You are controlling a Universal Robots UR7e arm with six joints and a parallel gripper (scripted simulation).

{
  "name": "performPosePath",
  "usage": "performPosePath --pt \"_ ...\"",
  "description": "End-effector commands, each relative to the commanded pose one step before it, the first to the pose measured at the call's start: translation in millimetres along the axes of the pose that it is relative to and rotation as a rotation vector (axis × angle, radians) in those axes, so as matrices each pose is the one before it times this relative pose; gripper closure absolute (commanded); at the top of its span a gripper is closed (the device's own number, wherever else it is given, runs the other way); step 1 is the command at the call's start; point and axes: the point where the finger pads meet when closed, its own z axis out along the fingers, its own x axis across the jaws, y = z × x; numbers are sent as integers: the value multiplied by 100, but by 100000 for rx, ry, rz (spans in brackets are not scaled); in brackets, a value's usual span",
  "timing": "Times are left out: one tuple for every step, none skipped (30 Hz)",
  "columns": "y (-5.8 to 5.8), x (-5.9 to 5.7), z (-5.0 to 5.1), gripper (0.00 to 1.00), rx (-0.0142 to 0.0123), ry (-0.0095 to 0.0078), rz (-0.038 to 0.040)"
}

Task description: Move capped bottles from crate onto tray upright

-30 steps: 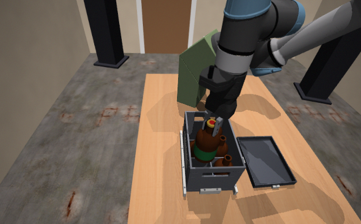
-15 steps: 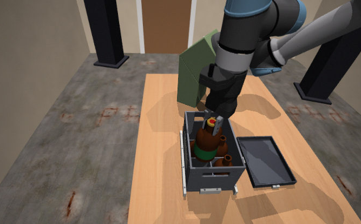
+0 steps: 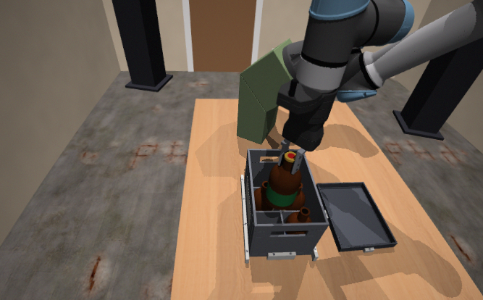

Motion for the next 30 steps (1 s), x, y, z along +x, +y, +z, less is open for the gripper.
performPosePath --pt "1369 38 -99 100 145 -1 -47" --pt "0 0 0 100 0 0 0" --pt "0 0 0 100 0 0 0" --pt "-327 -1 55 100 -27 8 11" --pt "283 9 -6 100 2 0 -1" --pt "283 9 -6 100 2 0 -1" --pt "283 9 -6 100 2 0 -1" --pt "283 9 -6 100 2 0 -1" --pt "283 9 -6 100 2 0 -1" --pt "283 9 -6 100 2 0 -1" --pt "283 9 -6 100 2 0 -1" --pt "283 9 -6 100 2 0 -1" --pt "283 9 -6 100 2 0 -1" --pt "283 9 -6 100 2 0 -1" --pt "283 9 -6 100 2 0 -1" --pt "283 9 -6 100 2 0 -1" --pt "283 9 -6 100 2 0 -1" --pt "283 9 -6 100 2 0 -1" --pt "0 0 0 100 0 0 0" --pt "0 0 0 100 0 0 0" --pt "-337 0 80 100 -29 11 13" --pt "283 9 -8 100 1 -1 -1" --pt "283 9 -8 100 1 -1 -1" --pt "283 9 -8 100 1 -1 -1" --pt "283 9 -8 100 1 -1 -1" --pt "283 9 -8 100 1 -1 -1" --pt "283 9 -8 100 1 -1 -1" --pt "283 9 -8 100 1 -1 -1" --pt "283 9 -8 100 1 -1 -1" --pt "283 9 -8 100 1 -1 -1"
